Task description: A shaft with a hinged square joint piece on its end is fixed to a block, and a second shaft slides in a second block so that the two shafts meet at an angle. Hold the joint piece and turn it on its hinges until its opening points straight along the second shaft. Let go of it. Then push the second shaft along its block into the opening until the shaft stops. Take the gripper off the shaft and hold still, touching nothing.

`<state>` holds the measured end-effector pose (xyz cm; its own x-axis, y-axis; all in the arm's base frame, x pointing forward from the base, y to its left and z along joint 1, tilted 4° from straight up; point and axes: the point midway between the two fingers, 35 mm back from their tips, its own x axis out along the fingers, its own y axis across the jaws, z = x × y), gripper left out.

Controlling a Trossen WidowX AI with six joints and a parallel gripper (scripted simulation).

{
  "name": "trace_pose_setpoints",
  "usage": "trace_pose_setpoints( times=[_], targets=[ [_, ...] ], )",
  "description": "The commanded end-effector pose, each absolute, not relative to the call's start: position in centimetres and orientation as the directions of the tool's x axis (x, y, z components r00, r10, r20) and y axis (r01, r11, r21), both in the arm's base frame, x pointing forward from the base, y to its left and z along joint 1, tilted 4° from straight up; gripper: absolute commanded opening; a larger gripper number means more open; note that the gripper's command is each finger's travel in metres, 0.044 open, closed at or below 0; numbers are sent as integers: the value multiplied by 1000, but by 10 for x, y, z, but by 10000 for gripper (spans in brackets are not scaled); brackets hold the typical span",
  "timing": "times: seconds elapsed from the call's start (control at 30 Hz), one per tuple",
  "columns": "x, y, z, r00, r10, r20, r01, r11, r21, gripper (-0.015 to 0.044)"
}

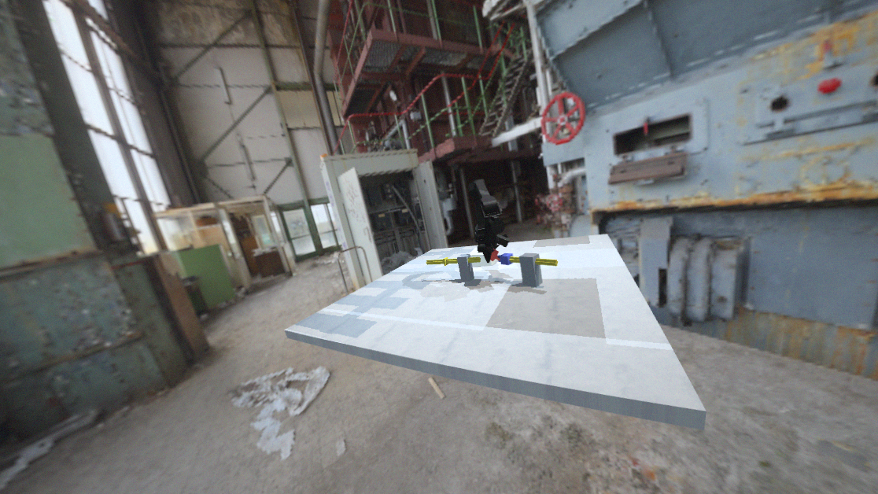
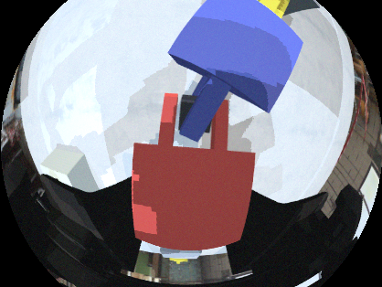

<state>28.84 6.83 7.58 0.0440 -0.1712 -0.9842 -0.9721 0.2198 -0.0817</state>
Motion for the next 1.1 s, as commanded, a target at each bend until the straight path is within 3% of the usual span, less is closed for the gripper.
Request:
trace_pose_setpoints(
  times=[0.0, 0.13, 0.37, 1.07],
  targets=[
    [288, 68, 76, 44, -171, -984, -972, 220, -82, 94],
    [288, 68, 76, 44, -171, -984, -972, 220, -82, 0],
    [288, 68, 75, 48, -148, -988, -972, 220, -81, 0],
    [289, 63, 57, 104, 189, -976, -975, 214, -62, 0]
  ],
)
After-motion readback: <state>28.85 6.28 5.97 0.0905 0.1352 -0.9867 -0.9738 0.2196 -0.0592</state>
